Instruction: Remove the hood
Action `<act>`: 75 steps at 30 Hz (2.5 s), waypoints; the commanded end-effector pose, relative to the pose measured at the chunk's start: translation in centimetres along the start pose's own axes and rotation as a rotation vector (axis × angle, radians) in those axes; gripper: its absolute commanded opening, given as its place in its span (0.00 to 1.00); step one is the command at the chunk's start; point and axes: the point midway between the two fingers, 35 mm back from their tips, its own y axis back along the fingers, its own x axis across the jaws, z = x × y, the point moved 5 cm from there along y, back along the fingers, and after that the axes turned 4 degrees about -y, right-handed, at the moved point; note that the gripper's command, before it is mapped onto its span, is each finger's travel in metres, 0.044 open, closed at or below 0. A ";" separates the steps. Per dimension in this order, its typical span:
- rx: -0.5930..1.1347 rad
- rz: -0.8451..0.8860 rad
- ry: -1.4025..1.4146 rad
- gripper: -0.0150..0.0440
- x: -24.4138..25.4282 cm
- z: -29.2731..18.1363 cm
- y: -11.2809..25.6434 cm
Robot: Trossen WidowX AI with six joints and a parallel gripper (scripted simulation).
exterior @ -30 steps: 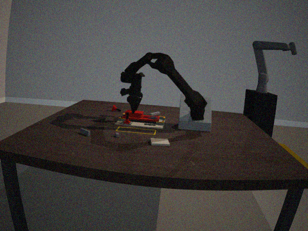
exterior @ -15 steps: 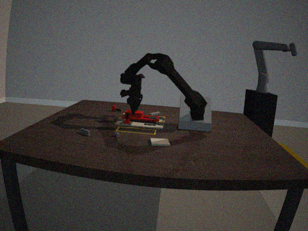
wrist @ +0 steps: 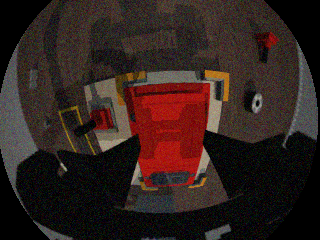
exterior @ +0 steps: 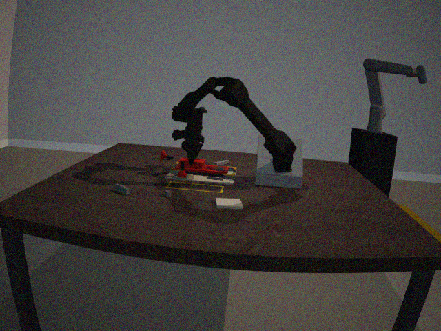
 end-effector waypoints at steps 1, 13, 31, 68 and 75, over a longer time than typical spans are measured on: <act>0.000 0.000 0.000 0.79 0.0 0.0 0.0; 0.000 0.000 0.000 0.45 0.0 0.0 0.3; 0.000 -0.001 0.000 0.25 0.0 0.0 1.4; 0.001 -0.003 -0.001 0.25 -0.1 0.0 7.3; 0.004 -0.001 -0.008 0.25 2.2 0.1 6.7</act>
